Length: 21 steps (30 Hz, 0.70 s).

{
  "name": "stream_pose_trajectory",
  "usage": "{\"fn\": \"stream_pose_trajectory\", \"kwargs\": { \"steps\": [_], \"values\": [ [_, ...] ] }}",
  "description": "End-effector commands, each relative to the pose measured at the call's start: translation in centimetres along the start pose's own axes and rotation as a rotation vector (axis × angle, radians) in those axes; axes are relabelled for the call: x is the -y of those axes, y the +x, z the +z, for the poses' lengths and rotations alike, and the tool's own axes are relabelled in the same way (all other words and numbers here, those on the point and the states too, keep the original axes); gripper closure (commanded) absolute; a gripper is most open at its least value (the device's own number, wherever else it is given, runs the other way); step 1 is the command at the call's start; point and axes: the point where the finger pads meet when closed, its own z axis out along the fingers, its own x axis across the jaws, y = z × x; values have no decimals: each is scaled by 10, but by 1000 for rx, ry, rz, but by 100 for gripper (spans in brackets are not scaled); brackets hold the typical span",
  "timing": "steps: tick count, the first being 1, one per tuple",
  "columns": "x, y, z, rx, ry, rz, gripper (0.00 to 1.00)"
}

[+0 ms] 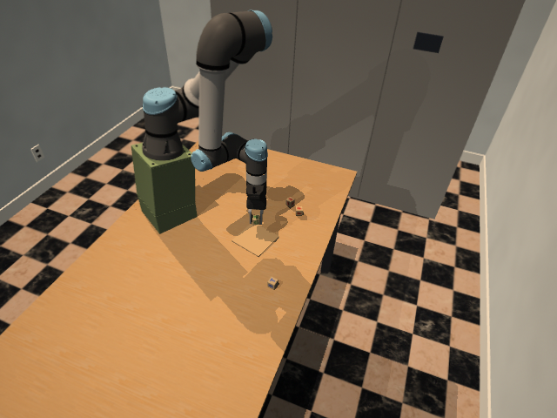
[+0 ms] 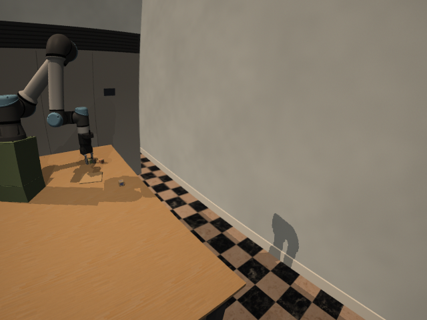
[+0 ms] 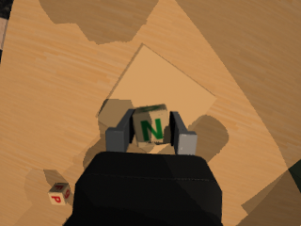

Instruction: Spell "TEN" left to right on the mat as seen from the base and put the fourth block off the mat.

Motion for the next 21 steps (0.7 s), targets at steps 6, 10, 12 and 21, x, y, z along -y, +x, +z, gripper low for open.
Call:
{"fn": "stream_pose_trajectory", "kwargs": {
  "steps": [6,10,12,21],
  "values": [
    [9,5,0,1,1,259,43],
    [11,7,0,1,1,348,43],
    [12,7,0,1,1,385,43],
    [17,11,0,1,0,603,43]
  ]
}}
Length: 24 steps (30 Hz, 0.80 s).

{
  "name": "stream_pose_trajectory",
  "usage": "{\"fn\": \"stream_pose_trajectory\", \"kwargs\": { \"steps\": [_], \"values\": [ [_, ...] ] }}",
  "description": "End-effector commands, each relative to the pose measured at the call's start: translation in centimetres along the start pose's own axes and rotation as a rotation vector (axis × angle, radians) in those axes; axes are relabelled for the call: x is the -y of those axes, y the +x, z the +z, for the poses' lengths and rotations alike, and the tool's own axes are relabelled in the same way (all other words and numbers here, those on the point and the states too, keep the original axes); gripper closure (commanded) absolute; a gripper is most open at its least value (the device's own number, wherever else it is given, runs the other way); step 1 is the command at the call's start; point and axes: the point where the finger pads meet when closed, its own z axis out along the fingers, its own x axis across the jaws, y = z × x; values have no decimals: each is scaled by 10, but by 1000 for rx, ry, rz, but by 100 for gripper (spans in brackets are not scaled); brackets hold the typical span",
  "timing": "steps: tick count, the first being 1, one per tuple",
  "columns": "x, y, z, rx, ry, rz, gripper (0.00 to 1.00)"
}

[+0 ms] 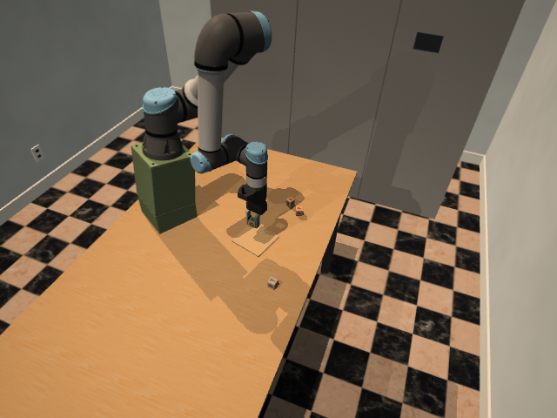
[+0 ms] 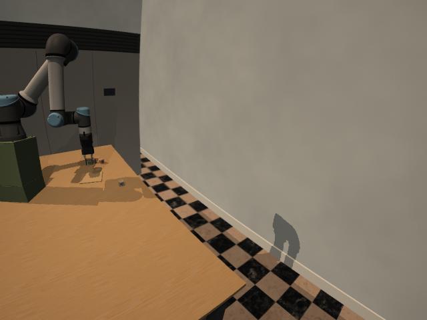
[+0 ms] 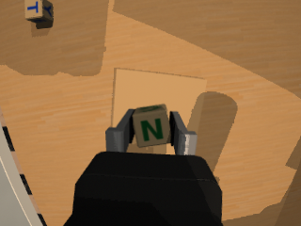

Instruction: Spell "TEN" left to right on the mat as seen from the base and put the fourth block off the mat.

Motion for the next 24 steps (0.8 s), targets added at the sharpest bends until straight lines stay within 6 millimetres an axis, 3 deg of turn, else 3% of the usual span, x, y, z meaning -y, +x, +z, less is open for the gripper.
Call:
{"fn": "stream_pose_trajectory", "kwargs": {
  "steps": [1,24],
  "values": [
    [4,0,0,1,0,139,43],
    [15,2,-1,1,0,660,43]
  ]
}}
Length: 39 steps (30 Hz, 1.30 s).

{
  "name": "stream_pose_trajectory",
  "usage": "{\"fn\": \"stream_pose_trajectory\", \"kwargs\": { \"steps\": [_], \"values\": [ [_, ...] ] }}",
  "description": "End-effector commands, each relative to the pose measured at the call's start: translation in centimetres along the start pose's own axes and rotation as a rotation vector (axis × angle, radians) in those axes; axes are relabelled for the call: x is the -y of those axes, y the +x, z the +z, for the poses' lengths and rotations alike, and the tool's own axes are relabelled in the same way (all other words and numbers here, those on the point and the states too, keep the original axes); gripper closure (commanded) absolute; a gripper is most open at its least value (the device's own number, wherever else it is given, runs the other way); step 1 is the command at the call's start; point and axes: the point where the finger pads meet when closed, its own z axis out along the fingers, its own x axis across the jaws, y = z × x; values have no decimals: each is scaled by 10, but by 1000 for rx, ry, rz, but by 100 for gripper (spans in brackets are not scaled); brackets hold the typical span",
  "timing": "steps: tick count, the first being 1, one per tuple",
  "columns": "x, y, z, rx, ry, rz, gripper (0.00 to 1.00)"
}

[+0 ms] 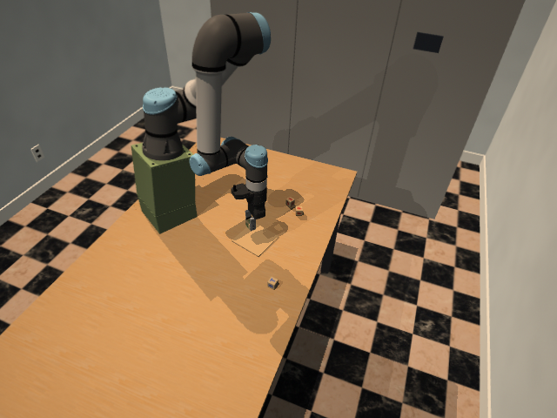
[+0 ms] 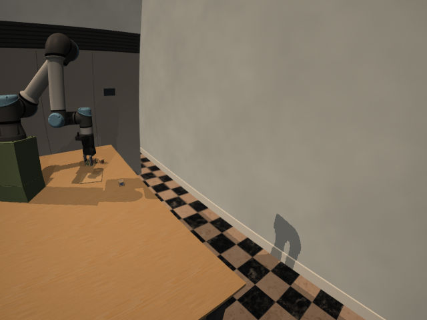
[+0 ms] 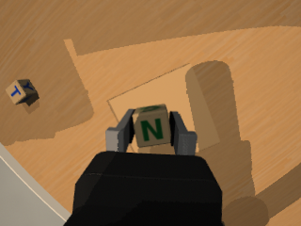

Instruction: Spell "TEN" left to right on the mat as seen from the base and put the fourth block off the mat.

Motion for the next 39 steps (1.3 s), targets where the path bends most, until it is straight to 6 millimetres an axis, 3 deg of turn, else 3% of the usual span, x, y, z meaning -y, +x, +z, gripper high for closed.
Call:
{"fn": "stream_pose_trajectory", "kwargs": {
  "steps": [1,27,39],
  "values": [
    [2,-1,0,1,-1,139,43],
    [7,-7,-1,1,-1,737,43],
    [7,-9,-1,1,-1,860,43]
  ]
}}
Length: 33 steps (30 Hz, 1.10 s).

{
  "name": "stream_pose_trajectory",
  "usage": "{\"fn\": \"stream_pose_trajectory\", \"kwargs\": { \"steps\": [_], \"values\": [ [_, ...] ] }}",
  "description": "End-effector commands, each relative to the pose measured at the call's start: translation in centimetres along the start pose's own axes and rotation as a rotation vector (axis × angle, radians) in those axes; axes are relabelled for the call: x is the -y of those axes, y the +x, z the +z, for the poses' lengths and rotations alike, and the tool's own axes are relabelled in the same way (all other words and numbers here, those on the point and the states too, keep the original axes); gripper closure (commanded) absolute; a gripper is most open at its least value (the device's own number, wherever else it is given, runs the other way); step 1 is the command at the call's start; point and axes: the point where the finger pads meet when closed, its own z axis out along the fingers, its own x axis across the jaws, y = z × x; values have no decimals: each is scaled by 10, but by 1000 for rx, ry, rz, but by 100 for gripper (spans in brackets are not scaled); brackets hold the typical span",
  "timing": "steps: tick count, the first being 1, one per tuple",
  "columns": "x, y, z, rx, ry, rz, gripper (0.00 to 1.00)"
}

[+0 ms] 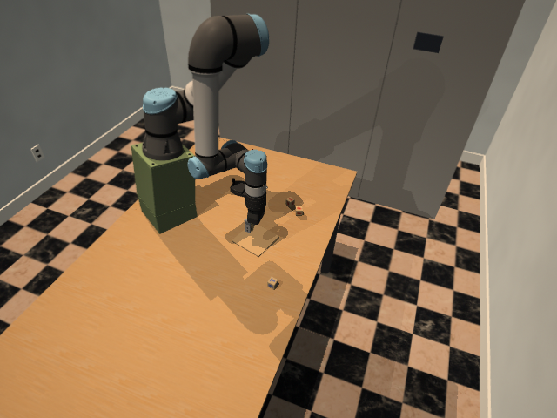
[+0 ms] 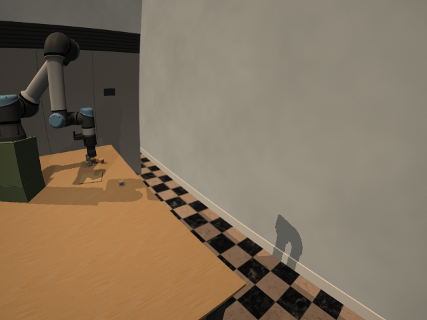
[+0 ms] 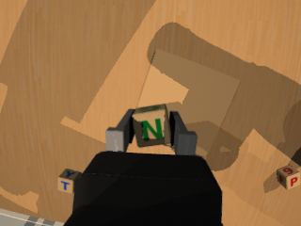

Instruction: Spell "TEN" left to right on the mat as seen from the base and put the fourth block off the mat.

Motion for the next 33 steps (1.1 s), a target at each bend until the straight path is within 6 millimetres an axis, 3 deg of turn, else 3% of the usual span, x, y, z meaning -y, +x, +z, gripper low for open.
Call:
{"fn": "stream_pose_trajectory", "kwargs": {
  "steps": [1,26,33],
  "values": [
    [-1,-1,0,1,-1,50,43],
    [-1,-1,0,1,-1,67,43],
    [-1,-1,10,1,-1,67,43]
  ]
}}
